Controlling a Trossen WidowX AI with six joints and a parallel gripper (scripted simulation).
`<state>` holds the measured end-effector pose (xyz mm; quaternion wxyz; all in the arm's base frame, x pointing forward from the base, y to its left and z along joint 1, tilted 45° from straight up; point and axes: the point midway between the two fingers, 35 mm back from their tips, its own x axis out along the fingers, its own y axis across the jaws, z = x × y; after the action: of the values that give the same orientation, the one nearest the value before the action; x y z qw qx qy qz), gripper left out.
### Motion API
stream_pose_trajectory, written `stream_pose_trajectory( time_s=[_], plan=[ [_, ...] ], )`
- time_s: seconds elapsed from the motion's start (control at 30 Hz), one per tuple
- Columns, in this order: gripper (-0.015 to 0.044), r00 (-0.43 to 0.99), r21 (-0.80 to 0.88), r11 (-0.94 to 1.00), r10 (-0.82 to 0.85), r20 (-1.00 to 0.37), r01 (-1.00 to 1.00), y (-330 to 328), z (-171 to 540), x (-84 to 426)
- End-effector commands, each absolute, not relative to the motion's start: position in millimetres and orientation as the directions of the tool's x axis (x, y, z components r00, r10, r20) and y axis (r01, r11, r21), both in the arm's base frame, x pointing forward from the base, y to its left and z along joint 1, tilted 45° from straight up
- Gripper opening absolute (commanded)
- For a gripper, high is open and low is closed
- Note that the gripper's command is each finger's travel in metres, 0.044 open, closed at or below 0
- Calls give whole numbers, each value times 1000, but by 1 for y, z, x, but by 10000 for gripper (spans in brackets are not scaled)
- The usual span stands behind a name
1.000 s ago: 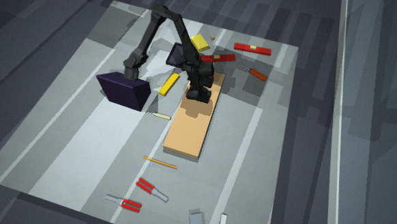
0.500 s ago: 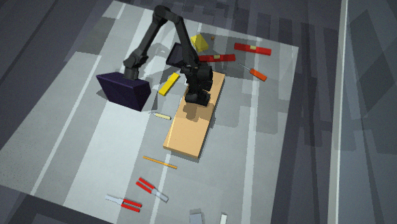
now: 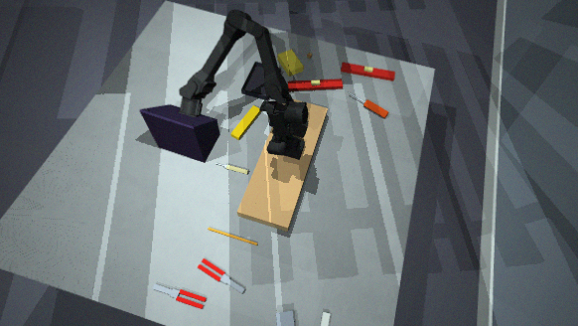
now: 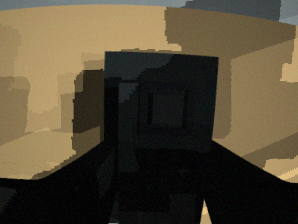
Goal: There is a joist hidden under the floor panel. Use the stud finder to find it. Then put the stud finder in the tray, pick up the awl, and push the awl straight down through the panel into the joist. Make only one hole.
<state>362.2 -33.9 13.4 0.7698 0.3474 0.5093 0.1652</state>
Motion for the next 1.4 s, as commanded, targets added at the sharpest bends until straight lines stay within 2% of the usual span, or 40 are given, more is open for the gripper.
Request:
stream_pose_trajectory(
  time_s=[0.0,1.37],
  plan=[
    [0,425,698,708,604,-674,102,-39,8,361],
    [0,425,697,710,602,-676,102,-78,-31,355]
  ],
)
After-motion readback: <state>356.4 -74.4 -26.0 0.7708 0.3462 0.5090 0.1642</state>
